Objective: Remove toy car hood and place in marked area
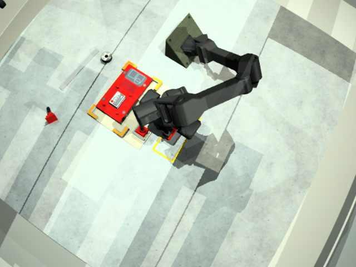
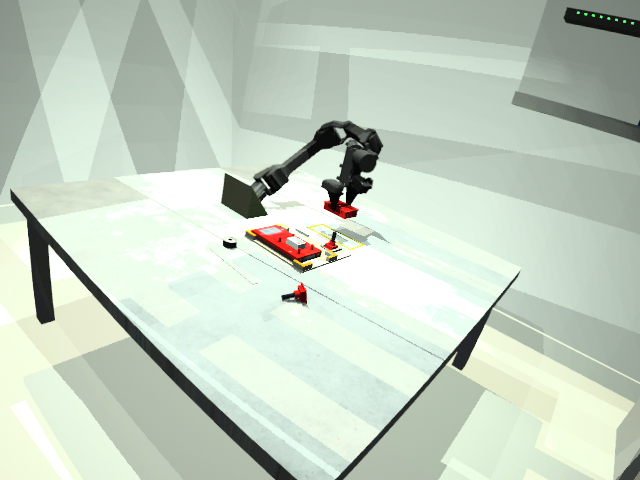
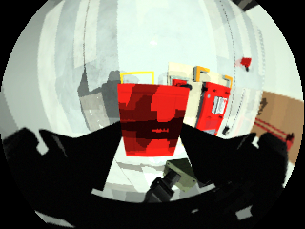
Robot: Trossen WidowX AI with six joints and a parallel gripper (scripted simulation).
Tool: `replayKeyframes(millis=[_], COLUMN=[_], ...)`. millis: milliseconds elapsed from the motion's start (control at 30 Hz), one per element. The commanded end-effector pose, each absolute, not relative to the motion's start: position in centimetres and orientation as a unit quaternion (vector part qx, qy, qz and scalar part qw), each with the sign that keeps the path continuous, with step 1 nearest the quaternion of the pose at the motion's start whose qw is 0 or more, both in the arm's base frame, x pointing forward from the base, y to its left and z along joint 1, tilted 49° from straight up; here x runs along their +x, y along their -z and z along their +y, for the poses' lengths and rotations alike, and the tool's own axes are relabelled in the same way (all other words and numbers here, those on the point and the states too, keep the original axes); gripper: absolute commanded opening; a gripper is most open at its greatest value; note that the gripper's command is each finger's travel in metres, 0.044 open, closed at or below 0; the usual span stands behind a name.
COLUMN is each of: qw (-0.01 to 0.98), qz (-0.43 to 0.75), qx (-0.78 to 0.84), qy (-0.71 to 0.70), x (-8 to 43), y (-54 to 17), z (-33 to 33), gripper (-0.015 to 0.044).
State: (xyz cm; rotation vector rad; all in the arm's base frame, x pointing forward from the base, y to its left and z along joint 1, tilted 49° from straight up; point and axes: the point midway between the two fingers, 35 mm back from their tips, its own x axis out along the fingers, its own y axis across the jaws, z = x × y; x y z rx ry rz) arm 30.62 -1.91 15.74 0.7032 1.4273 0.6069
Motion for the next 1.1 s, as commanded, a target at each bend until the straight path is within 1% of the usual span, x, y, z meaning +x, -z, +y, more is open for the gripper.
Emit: replayKeyframes(millis=[0, 1067], qw=[0.656, 0.657], qz=[0.629, 0.63], qx=[0.319, 0.315], qy=[-0.268, -0.27], x=[29.7, 29.7], y=[-17.4, -16.5], z=[-0.3, 1.7], gripper=[0.0, 0.0])
